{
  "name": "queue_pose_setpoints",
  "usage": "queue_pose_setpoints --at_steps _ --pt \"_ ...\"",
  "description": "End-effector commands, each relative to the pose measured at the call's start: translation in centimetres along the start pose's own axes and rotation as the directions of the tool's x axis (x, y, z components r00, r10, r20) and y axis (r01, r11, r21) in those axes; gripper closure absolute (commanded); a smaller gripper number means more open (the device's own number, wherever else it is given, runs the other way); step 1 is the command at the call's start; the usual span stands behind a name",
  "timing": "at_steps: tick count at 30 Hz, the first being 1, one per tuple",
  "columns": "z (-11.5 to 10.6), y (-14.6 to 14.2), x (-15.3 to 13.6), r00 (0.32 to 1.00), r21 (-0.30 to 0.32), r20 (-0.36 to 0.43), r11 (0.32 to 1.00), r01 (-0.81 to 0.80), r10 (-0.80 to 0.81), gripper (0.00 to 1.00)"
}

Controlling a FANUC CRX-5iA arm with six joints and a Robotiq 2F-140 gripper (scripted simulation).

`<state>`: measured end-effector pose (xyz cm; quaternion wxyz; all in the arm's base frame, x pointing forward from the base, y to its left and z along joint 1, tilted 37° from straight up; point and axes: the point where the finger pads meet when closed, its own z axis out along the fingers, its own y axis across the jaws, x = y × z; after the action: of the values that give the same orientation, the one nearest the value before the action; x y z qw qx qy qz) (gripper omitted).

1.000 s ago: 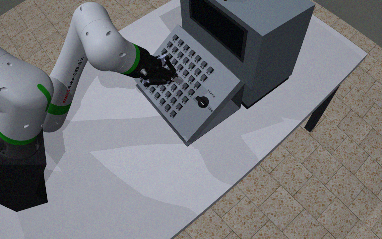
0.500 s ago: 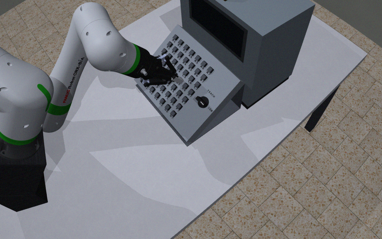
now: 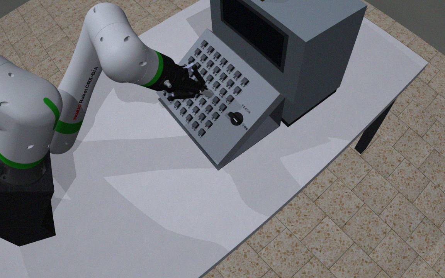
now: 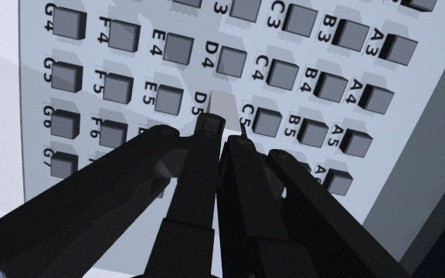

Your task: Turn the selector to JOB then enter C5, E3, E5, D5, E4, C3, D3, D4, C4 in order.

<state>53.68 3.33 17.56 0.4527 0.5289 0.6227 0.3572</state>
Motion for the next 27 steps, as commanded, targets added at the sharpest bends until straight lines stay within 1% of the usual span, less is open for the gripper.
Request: queue_pose_setpoints --at_steps 1,8,27 --pt "0.0 0.0 0.0 1.0 0.0 0.0 1.0 0.001 -0.001 1.0" --pt "-0.4 0.0 0.0 1.0 0.0 0.0 1.0 0.001 -0.001 1.0" --pt "-3.2 0.0 0.0 1.0 0.0 0.0 1.0 0.001 -0.001 1.0"
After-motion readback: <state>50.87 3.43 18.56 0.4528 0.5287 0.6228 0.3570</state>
